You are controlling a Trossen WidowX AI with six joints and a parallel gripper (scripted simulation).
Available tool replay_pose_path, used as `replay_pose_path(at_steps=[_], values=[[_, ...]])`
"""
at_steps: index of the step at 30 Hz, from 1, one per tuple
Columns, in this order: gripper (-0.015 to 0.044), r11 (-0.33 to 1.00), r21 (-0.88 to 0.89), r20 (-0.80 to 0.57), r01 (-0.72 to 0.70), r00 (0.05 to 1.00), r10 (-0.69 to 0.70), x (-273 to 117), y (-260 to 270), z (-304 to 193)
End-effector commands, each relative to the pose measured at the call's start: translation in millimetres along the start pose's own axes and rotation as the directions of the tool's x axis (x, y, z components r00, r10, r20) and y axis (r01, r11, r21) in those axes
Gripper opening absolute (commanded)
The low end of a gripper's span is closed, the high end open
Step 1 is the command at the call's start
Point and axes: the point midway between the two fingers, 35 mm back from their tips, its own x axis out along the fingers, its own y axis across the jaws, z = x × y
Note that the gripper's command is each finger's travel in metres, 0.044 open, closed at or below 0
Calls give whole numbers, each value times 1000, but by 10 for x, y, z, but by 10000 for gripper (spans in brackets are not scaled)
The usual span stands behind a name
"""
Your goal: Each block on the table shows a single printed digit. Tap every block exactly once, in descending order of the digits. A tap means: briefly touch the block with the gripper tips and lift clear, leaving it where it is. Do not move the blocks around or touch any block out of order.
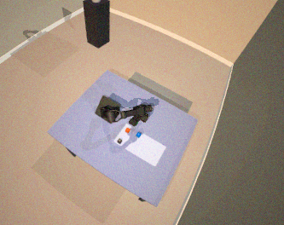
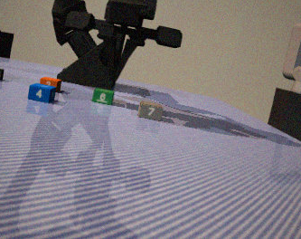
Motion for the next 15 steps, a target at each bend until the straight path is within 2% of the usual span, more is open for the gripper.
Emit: replay_pose_path(at_steps=[1,15], values=[[20,1000,-4,-4,7,1000,-7,88,-16,-6],[20,1000,-4,-4,8,1000,-8,238,-22,-11]])
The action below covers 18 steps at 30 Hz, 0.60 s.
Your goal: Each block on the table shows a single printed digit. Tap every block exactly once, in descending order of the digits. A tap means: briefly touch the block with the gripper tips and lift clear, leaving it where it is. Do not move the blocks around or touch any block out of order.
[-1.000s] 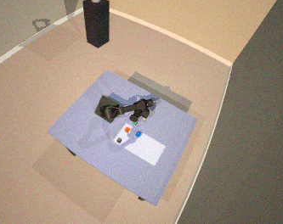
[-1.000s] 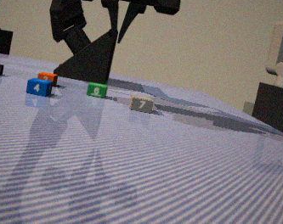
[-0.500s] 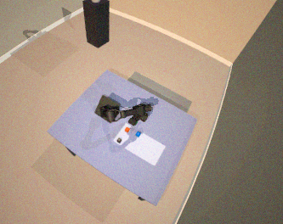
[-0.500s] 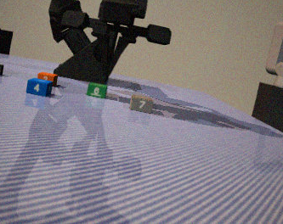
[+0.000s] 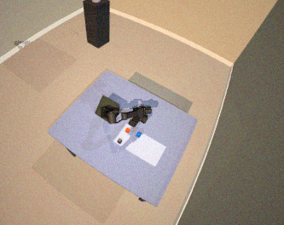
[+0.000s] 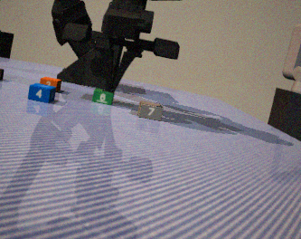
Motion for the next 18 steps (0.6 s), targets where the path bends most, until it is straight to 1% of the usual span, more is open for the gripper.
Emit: replay_pose_path(at_steps=[1,3,6,10,12,15,16,18], values=[[20,1000,-4,-2,7,1000,-7,33,-15,-4],[20,1000,-1,0,1,1000,-1,-18,1,-1],[20,1000,-4,-2,5,1000,-5,-247,-8,-2],[20,1000,-4,-2,5,1000,-5,-295,-7,0],[20,1000,-5,-2,2,1000,-2,-503,9,20],[20,1000,-5,-3,2,1000,-2,-971,8,10],[20,1000,-5,-3,2,1000,-2,-1053,3,1],[20,1000,-5,-4,2,1000,-2,-1081,1,-3]])
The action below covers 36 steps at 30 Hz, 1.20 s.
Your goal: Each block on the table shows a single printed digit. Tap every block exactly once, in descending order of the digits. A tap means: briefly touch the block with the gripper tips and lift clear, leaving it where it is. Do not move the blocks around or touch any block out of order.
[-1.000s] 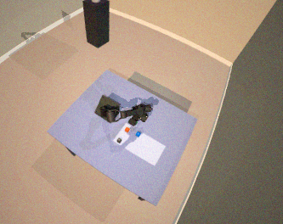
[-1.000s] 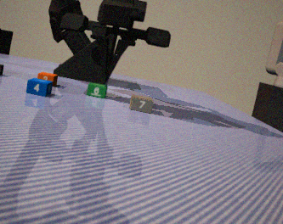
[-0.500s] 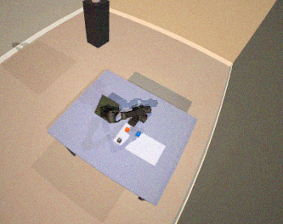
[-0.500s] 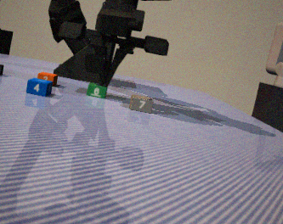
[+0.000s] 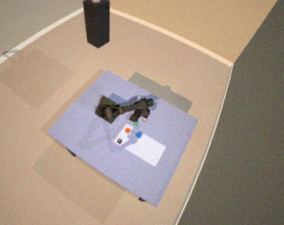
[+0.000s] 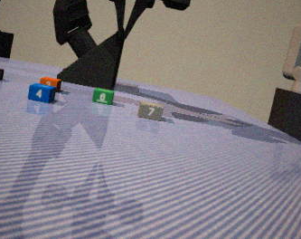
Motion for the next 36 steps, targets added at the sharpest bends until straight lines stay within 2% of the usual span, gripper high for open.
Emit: replay_pose_path(at_steps=[1,5,9,12,20,27,36], values=[[20,1000,4,-9,0,1000,0,-176,-21,-31],[20,1000,4,-8,-3,1000,3,-188,-94,86],[20,1000,5,-5,-3,1000,3,-198,-625,682],[20,1000,7,-5,6,1000,-6,-174,-925,906],[20,1000,8,-5,6,1000,-6,-151,-938,918],[20,1000,9,-4,9,1000,-9,614,-951,915],[20,1000,9,-4,10,1000,-10,706,-953,914]])
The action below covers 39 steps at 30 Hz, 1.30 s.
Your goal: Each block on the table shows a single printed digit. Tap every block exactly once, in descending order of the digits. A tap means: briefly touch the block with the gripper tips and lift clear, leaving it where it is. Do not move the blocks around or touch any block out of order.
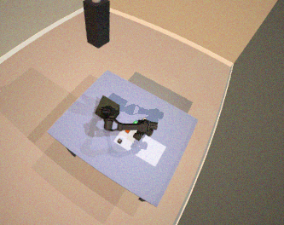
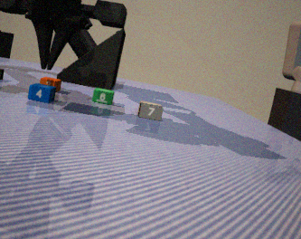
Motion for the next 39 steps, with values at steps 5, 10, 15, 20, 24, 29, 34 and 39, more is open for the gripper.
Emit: replay_pose_path(at_steps=[5,10,15,20,24,29,34,39], values=[[20,1000,-5,-2,6,1000,-6,146,-12,-8],[20,1000,-5,-2,7,1000,-7,226,-14,-10],[20,1000,-5,-2,7,1000,-7,293,-17,-12],[20,1000,-5,-2,7,1000,-7,296,-17,-13],[20,1000,-5,-2,5,1000,-5,29,-9,-9],[20,1000,-5,-3,6,1000,-6,-26,-10,-8],[20,1000,-6,-3,1,1000,-1,-619,5,10],[20,1000,-6,-4,3,1000,-3,-813,-1,-10]])
